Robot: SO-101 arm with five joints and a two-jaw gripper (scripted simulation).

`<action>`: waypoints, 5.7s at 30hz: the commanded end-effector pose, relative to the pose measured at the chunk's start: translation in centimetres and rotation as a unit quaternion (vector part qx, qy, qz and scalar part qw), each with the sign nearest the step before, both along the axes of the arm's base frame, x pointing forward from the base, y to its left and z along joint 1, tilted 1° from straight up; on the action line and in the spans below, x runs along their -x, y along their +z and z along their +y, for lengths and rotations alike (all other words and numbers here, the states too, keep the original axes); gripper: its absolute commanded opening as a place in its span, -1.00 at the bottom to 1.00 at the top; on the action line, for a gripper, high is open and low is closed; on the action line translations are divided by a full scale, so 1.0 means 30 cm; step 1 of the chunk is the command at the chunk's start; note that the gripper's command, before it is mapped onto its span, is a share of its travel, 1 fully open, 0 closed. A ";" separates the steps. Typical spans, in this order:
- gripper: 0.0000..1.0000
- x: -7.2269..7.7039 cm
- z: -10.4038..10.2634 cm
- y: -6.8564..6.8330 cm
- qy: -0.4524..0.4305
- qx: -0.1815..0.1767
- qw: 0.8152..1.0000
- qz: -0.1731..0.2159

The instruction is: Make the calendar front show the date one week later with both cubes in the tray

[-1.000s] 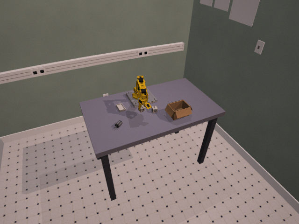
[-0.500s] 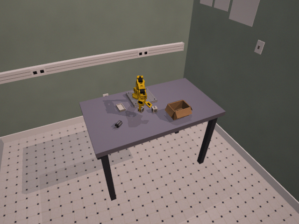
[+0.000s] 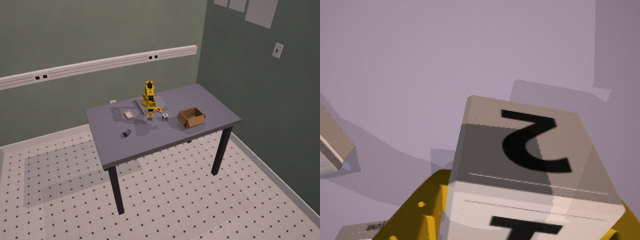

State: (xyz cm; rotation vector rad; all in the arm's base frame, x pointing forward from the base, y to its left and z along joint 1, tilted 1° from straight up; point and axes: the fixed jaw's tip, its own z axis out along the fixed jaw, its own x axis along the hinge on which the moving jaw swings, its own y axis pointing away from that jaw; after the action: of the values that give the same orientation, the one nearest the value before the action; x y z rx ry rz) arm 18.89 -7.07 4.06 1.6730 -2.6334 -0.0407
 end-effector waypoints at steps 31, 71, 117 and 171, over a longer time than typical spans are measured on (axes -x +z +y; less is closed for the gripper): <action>-1.00 0.036 -0.080 -0.004 0.458 -0.008 0.889 -0.013; -1.00 0.043 -0.102 -0.008 0.588 -0.011 0.809 -0.013; -1.00 0.048 -0.111 -0.035 0.582 0.002 0.813 -0.019; -1.00 0.048 -0.110 -0.097 0.582 0.002 0.813 -0.019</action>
State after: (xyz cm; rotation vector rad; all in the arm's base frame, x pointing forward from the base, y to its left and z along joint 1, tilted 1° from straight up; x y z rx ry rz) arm 17.83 -10.47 1.67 2.9058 -1.1778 0.0593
